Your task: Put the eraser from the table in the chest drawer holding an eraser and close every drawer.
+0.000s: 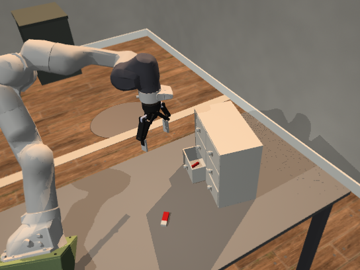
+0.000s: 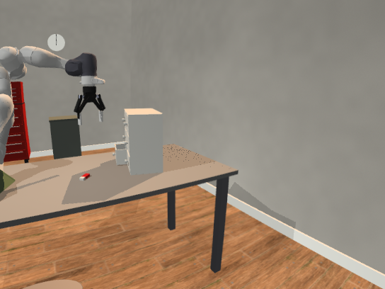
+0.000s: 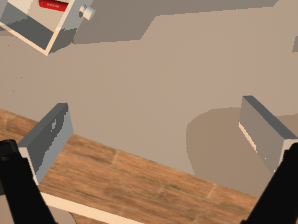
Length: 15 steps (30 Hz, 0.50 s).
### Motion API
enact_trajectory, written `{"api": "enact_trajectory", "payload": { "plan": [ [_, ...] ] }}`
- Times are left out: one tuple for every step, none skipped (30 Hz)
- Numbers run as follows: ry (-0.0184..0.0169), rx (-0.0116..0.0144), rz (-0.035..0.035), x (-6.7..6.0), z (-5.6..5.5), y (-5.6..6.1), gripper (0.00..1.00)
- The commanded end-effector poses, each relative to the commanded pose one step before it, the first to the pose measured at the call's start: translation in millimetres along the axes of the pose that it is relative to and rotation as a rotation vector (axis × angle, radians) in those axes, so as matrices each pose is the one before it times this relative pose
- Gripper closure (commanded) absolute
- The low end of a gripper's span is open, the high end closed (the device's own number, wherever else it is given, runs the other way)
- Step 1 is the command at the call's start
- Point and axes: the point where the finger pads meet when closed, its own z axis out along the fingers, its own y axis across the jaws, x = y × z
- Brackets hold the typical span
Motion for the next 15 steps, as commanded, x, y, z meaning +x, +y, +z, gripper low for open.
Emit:
{"api": "enact_trajectory", "payload": {
  "plan": [
    [0.00411, -0.00049, -0.01639, 1.56, -0.24, -0.87, 0.00],
    [0.00000, 0.00000, 0.00000, 0.00, 0.00, 0.00, 0.00],
    [0.00000, 0.00000, 0.00000, 0.00, 0.00, 0.00, 0.00],
    [0.00004, -0.00024, -0.11092, 3.46, 0.28, -3.95, 0.00],
    [0.00000, 0.00000, 0.00000, 0.00, 0.00, 0.00, 0.00],
    [0.00000, 0.00000, 0.00000, 0.00, 0.00, 0.00, 0.00],
    [0.00000, 0.00000, 0.00000, 0.00, 0.00, 0.00, 0.00],
    [0.00000, 0.00000, 0.00000, 0.00, 0.00, 0.00, 0.00],
    [0.00000, 0.00000, 0.00000, 0.00, 0.00, 0.00, 0.00],
    [0.00000, 0.00000, 0.00000, 0.00, 0.00, 0.00, 0.00],
    [0.00000, 0.00000, 0.00000, 0.00, 0.00, 0.00, 0.00],
    [0.00000, 0.00000, 0.00000, 0.00, 0.00, 0.00, 0.00],
    [0.00000, 0.00000, 0.00000, 0.00, 0.00, 0.00, 0.00],
    [0.00000, 0.00000, 0.00000, 0.00, 0.00, 0.00, 0.00],
    [0.00000, 0.00000, 0.00000, 0.00, 0.00, 0.00, 0.00]
  ]
}}
